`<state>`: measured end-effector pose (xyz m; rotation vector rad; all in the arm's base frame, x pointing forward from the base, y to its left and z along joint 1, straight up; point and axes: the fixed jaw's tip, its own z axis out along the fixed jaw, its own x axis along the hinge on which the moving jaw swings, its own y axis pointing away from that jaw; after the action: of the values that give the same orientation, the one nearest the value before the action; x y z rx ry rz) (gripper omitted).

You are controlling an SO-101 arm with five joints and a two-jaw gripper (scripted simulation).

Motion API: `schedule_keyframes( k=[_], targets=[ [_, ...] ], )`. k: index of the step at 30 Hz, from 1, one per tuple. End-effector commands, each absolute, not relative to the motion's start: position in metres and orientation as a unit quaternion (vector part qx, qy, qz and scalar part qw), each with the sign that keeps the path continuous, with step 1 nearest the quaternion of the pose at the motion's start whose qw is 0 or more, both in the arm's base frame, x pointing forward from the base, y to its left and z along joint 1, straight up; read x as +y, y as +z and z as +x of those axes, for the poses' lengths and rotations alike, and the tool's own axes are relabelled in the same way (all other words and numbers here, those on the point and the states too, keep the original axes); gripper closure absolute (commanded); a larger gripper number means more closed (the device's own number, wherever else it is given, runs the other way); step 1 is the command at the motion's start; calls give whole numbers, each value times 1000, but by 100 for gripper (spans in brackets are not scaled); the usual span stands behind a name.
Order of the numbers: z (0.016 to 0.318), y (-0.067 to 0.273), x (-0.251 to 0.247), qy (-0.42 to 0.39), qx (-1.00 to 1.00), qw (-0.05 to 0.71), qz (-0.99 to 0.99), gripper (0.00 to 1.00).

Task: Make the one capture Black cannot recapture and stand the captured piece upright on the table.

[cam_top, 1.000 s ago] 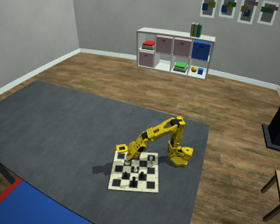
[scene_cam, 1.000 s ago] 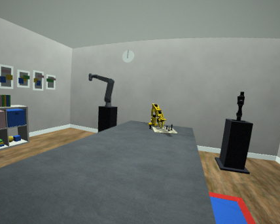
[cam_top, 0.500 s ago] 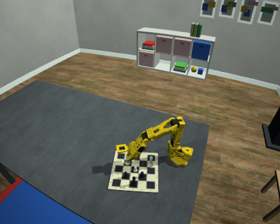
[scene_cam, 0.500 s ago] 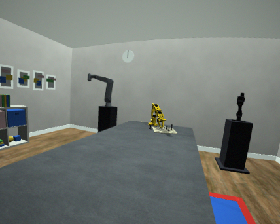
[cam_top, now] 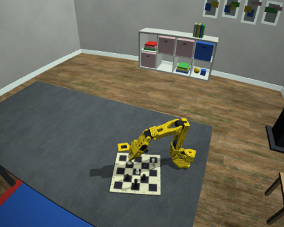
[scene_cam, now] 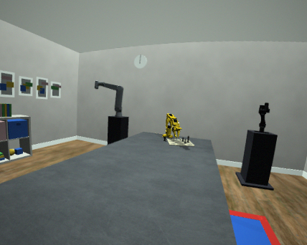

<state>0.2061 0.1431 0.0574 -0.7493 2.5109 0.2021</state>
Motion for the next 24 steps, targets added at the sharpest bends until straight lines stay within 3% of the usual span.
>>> schedule_keyframes(
  k=[1,24],
  targets=[
    [209,69,142,75,922,261,-274,100],
    [208,107,141,75,922,262,-274,100]
  ],
)
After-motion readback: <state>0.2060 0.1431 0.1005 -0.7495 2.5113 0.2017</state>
